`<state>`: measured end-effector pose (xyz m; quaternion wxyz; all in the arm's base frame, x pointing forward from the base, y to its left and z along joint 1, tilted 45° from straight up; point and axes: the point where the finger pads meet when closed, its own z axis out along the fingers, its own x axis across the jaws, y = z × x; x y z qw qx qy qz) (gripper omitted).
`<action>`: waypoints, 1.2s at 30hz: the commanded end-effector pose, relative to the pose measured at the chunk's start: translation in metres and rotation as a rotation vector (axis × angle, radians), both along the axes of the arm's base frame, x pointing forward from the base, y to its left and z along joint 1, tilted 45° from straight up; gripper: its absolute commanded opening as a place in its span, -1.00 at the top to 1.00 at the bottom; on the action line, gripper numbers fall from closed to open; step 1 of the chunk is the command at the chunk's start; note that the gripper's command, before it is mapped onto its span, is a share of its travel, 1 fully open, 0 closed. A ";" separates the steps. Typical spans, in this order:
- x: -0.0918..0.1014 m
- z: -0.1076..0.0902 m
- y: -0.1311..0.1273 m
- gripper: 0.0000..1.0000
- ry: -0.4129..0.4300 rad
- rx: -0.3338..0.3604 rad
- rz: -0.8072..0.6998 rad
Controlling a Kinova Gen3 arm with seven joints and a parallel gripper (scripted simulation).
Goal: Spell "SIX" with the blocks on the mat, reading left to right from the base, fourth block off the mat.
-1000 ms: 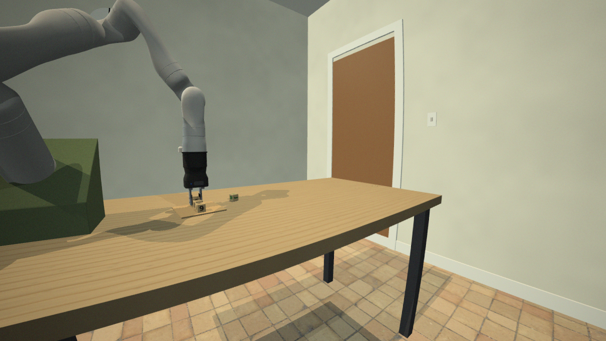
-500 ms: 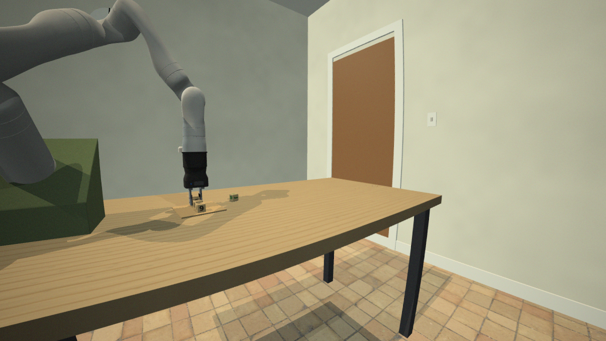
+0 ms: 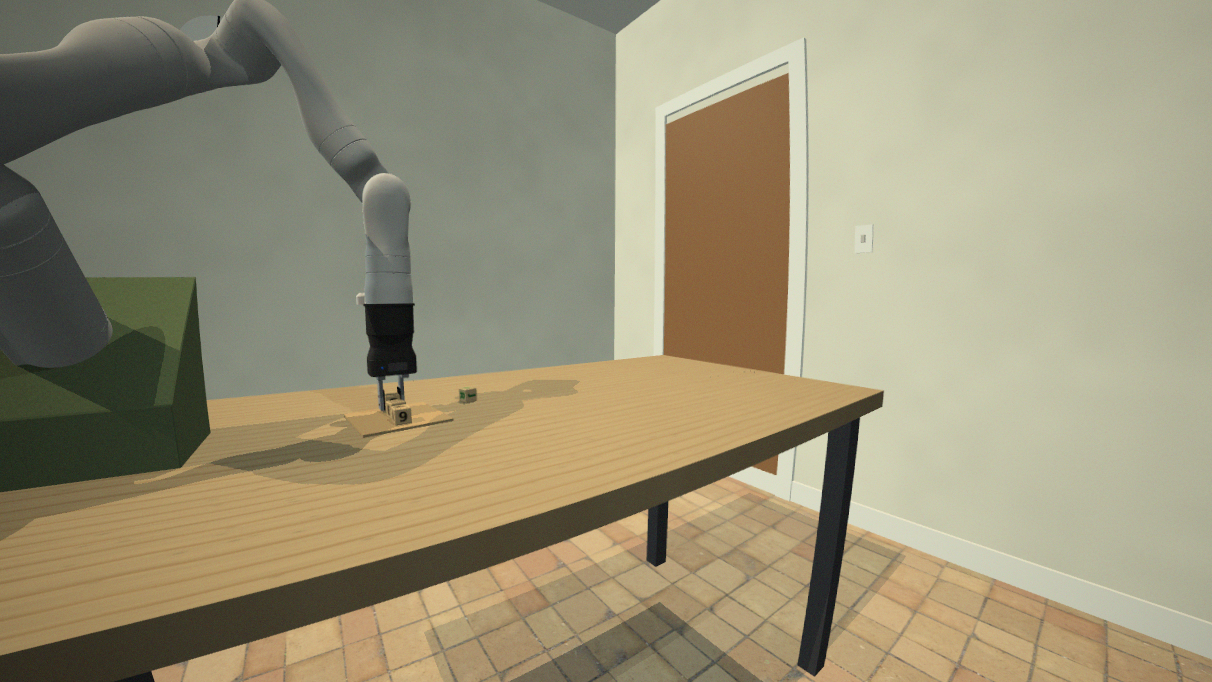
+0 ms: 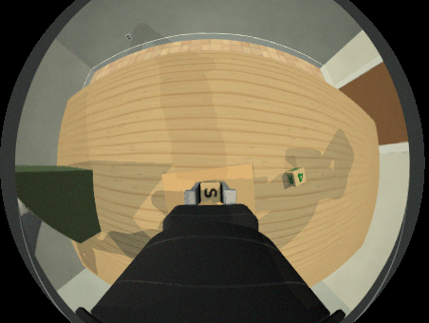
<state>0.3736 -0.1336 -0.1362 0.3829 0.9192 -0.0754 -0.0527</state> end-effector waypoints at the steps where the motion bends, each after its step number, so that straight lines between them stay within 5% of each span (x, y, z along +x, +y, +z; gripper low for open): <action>1: 0.001 0.000 0.001 0.01 -0.001 0.001 0.001; 36: 0.000 -0.002 -0.002 0.01 -0.001 0.001 0.001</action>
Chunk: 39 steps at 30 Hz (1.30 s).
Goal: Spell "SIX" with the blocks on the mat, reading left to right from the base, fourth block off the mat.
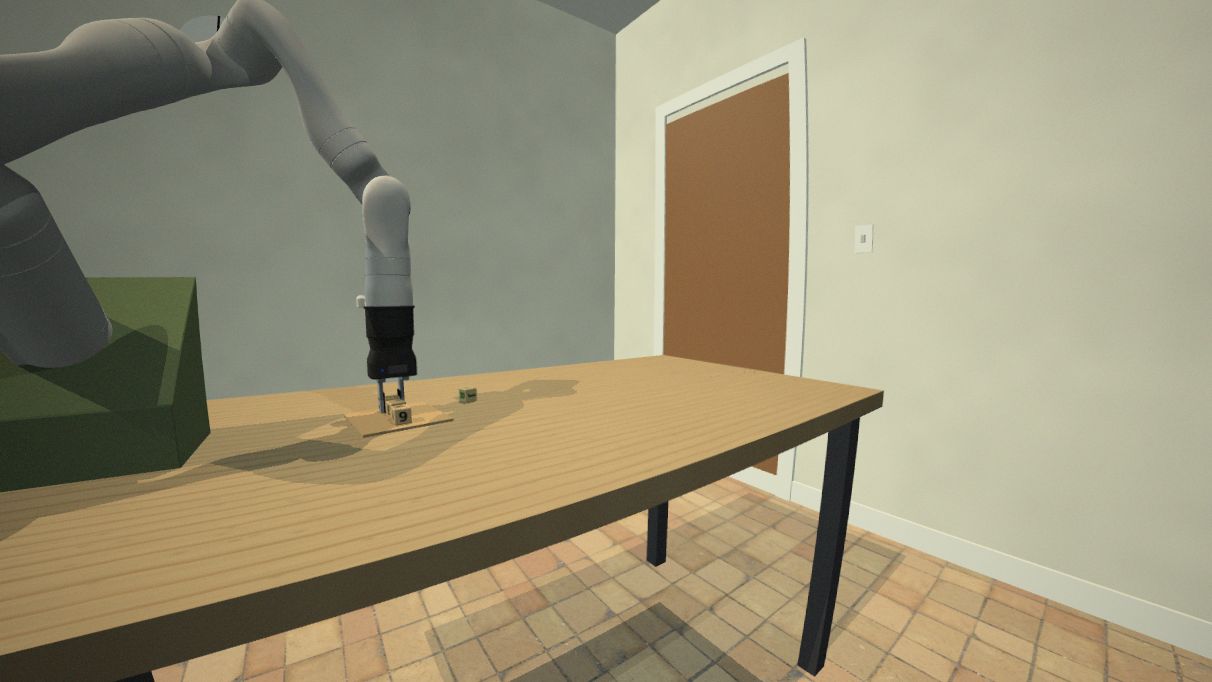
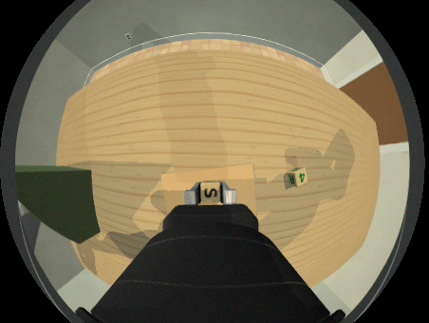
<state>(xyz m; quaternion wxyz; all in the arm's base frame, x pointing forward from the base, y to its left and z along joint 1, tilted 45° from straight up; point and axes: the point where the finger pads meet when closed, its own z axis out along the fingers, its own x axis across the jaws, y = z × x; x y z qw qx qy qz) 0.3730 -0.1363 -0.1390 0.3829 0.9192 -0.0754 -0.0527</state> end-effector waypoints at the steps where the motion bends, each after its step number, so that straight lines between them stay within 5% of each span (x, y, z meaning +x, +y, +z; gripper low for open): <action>1: 0.001 0.000 0.001 0.01 -0.001 0.001 0.001; 24: 0.001 0.000 0.001 0.01 -0.001 0.001 0.001; 39: 0.001 0.000 0.001 -0.58 -0.001 0.001 0.001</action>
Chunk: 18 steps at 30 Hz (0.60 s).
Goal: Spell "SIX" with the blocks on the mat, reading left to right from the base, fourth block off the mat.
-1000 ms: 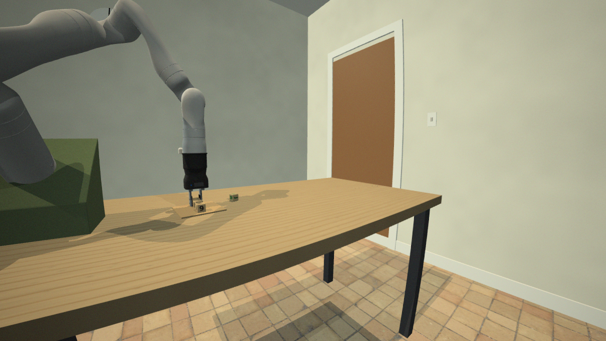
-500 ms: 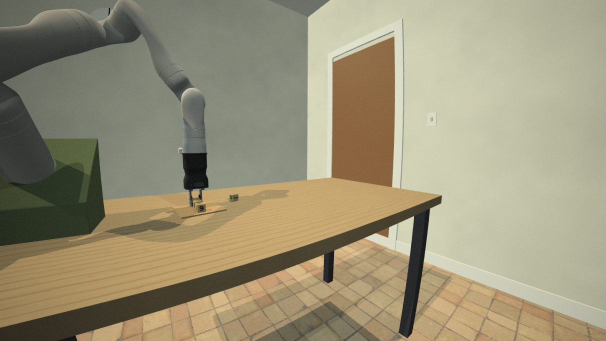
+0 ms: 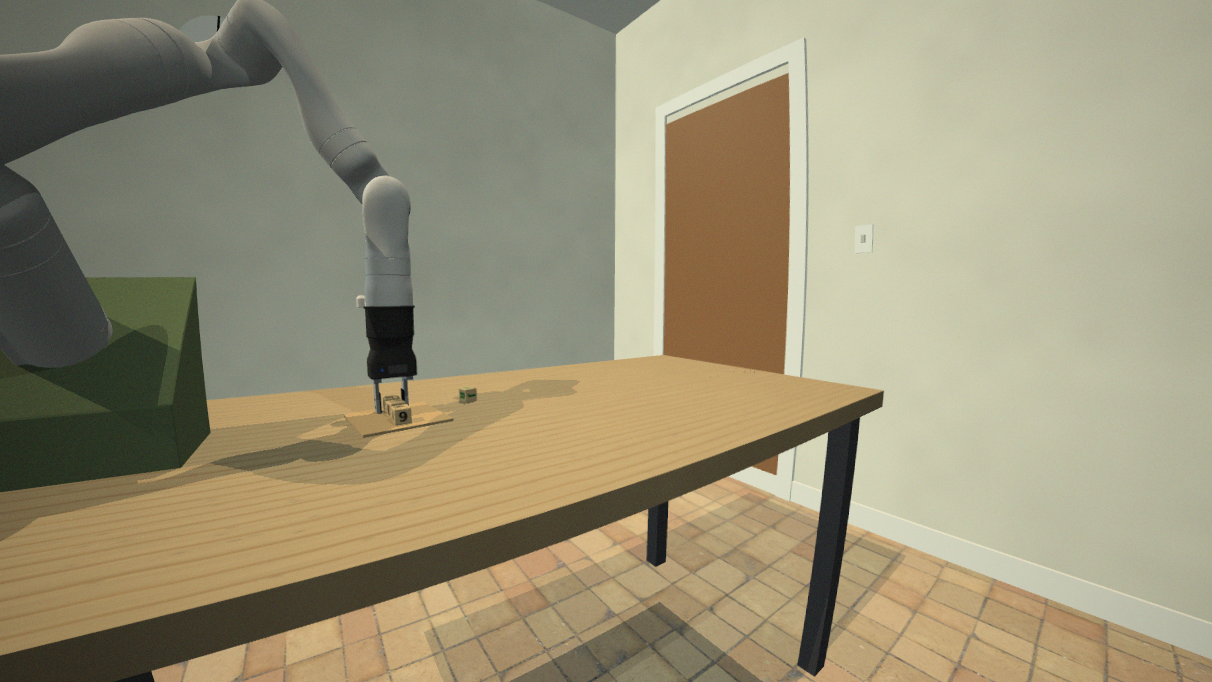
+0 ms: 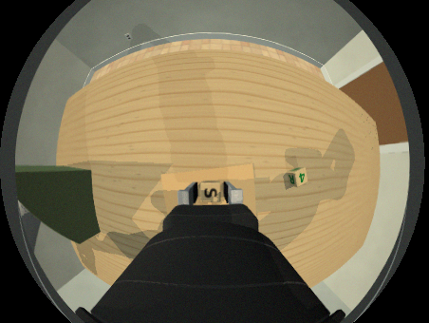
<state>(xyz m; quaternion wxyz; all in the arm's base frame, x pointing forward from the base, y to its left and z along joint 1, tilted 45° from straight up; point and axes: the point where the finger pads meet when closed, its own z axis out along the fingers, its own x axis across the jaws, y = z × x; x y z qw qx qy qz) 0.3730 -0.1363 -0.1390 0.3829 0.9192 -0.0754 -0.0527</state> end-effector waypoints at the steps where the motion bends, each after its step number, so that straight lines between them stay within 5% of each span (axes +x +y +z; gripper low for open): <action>1: 0.001 0.000 0.001 -0.58 -0.001 0.001 0.001; 18: 0.003 0.008 0.009 -0.58 -0.001 0.001 0.001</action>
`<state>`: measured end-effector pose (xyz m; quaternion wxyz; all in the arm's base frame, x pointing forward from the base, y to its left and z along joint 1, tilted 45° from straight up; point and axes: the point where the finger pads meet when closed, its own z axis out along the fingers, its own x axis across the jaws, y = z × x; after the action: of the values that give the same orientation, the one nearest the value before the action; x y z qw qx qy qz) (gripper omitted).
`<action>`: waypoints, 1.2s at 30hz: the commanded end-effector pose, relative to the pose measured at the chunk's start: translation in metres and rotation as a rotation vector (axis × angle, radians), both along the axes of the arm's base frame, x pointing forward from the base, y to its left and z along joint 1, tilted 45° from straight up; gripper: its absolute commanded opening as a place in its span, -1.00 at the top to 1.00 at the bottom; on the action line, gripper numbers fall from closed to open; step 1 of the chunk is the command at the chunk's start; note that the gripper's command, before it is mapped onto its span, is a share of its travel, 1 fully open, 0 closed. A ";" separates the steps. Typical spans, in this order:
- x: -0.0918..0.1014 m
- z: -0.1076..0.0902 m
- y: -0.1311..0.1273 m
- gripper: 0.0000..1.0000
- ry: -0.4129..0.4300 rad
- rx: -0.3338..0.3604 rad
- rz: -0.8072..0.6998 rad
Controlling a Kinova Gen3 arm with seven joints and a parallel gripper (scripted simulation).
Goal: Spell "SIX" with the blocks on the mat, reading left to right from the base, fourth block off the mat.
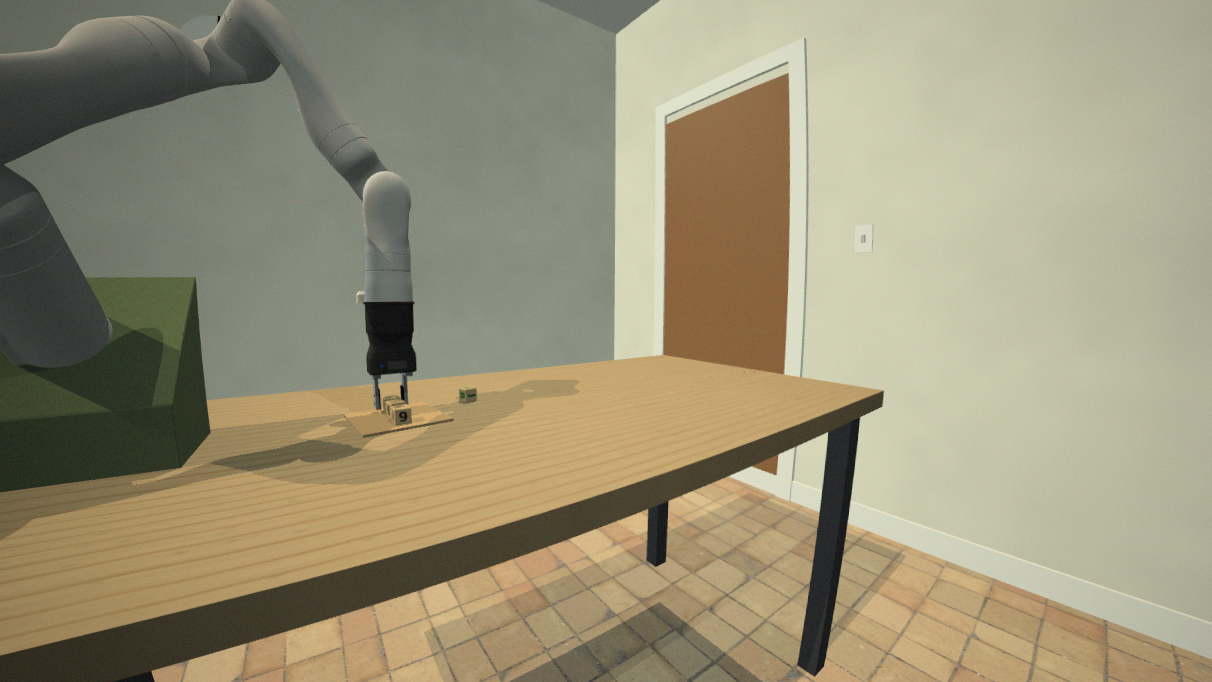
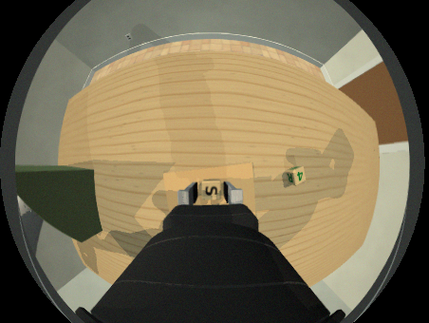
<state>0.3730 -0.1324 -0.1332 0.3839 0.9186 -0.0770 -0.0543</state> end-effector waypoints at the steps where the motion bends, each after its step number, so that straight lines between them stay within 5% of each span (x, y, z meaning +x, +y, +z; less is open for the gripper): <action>1: 0.003 0.005 0.007 -0.58 -0.003 0.003 0.005; 14: 0.013 0.050 0.052 -0.58 -0.003 0.003 0.005; 24: 0.015 0.058 0.060 -0.58 -0.003 0.003 0.005; 25: 0.015 0.058 0.060 -1.00 -0.003 0.003 0.005; 36: 0.015 0.058 0.060 -1.00 -0.003 0.003 0.005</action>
<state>0.3869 -0.0737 -0.0758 0.3830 0.9192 -0.0755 -0.0527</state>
